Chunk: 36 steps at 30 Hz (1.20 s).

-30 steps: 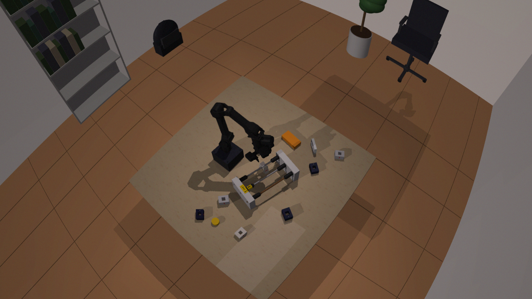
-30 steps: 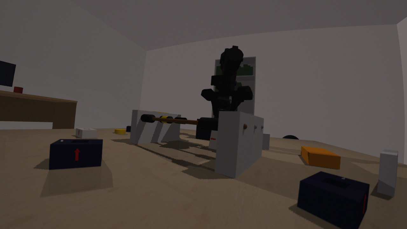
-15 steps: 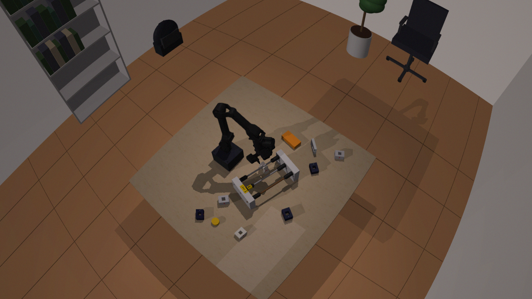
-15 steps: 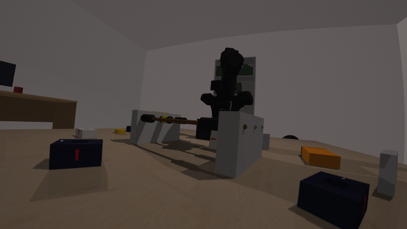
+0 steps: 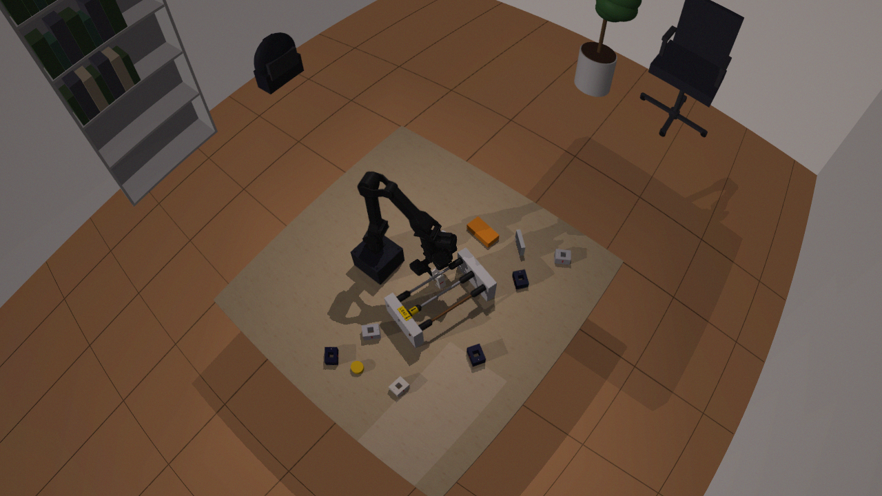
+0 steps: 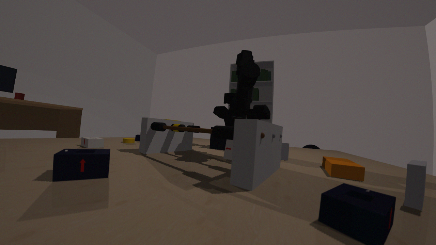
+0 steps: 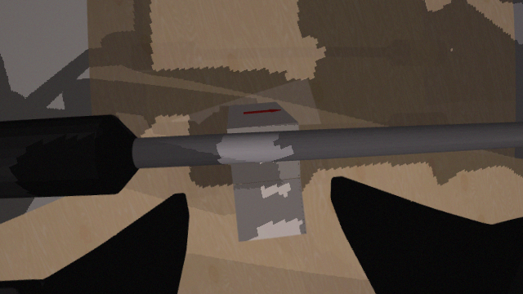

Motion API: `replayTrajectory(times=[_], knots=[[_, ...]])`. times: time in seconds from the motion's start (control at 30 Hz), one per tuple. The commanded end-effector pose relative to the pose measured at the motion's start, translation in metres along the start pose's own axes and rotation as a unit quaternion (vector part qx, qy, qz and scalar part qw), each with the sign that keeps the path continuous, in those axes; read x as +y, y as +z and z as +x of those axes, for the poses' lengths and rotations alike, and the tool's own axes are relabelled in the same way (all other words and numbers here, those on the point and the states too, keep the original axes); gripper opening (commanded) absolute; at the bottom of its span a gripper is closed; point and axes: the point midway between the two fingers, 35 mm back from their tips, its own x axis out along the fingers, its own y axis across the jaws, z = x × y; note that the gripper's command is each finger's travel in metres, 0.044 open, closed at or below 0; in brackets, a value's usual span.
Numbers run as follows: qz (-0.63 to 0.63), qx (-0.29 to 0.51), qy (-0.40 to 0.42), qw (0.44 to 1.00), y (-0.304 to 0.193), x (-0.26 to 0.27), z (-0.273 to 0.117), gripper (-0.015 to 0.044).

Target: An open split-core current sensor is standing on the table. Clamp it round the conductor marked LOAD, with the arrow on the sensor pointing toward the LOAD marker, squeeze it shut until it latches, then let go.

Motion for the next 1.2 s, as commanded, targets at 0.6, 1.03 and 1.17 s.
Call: replayTrajectory(times=[0.6, 1.03, 1.17], knots=[[0.001, 0.000, -0.001, 1.000, -0.0013, -0.0010, 0.0122, 0.0129], [-0.001, 0.001, -0.002, 1.000, -0.0014, -0.0021, 0.0100, 0.0000], [-0.001, 0.002, -0.002, 1.000, -0.0039, -0.0016, 0.0091, 0.0000]])
